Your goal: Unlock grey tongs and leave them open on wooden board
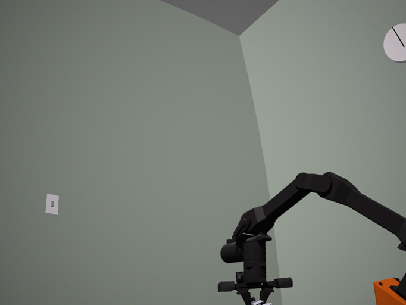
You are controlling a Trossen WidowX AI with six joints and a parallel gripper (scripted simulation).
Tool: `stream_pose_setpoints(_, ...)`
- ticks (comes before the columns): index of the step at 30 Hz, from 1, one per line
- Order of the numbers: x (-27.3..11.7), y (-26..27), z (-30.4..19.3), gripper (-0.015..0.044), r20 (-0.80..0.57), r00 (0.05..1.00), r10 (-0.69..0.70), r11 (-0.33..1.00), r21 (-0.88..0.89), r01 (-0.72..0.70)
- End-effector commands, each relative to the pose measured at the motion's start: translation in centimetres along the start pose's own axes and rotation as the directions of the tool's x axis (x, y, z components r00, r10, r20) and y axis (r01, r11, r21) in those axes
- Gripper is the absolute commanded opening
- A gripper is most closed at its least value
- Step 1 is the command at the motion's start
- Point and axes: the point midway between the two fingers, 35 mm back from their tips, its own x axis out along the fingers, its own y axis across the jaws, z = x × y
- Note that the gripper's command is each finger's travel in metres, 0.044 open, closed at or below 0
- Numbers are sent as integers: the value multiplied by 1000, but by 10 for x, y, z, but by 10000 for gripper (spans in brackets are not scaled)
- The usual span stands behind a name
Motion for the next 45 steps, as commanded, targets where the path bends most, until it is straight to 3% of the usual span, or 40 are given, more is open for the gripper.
stream_pose_setpoints(1,3,-6,4,-150,5,1000,-8,1000,-20,8)
stream_pose_setpoints(9,2,-5,5,-150,25,1000,-9,1000,-25,10)
stream_pose_setpoints(23,-14,6,16,-150,300,954,-20,996,-74,44)
stream_pose_setpoints(45,-56,15,13,-150,681,732,-4,993,-85,85)
